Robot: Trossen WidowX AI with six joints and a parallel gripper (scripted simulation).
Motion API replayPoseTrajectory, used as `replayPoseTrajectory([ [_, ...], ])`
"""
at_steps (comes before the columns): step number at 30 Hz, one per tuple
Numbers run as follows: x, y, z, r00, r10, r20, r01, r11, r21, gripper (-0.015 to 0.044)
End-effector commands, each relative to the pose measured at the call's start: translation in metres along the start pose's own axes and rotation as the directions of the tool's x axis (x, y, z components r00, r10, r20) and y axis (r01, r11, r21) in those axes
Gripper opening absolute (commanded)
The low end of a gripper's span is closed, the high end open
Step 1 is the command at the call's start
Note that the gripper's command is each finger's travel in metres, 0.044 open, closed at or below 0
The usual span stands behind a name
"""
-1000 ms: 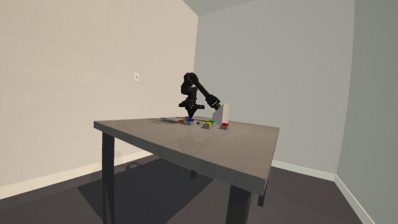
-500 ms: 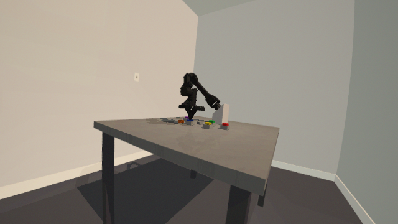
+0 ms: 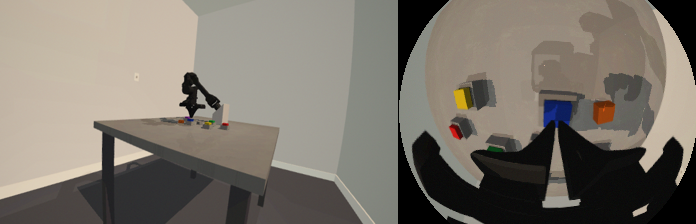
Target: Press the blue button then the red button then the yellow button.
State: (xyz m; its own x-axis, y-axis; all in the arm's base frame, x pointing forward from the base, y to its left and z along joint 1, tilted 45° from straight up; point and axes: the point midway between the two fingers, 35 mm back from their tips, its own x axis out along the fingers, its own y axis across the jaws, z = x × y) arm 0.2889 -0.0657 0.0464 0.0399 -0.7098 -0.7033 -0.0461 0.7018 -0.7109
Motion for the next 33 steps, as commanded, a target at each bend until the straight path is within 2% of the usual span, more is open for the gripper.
replayPoseTrajectory([
  [1, -0.017, -0.001, 0.003, 1.0, 0.003, 0.016, -0.003, 1.0, 0.012, 0.002],
  [4, -0.026, -0.001, 0.004, 1.0, 0.005, 0.017, -0.005, 1.0, 0.012, 0.002],
  [8, -0.075, -0.001, 0.002, 1.0, 0.005, 0.016, -0.006, 1.0, 0.011, 0.002],
  [13, -0.079, 0.007, 0.003, 1.0, 0.011, 0.017, -0.011, 1.0, 0.003, 0.002],
  [18, -0.086, 0.088, 0.0, 0.998, 0.055, 0.015, -0.054, 0.996, -0.068, 0.002],
  [25, -0.085, 0.206, -0.041, 0.999, 0.037, 0.013, -0.037, 0.999, -0.014, 0.002],
  [28, -0.082, 0.231, -0.057, 1.0, 0.022, 0.015, -0.022, 1.0, 0.006, 0.002],
  [33, -0.081, 0.235, -0.061, 1.0, 0.018, 0.015, -0.019, 1.0, 0.011, 0.002],
])
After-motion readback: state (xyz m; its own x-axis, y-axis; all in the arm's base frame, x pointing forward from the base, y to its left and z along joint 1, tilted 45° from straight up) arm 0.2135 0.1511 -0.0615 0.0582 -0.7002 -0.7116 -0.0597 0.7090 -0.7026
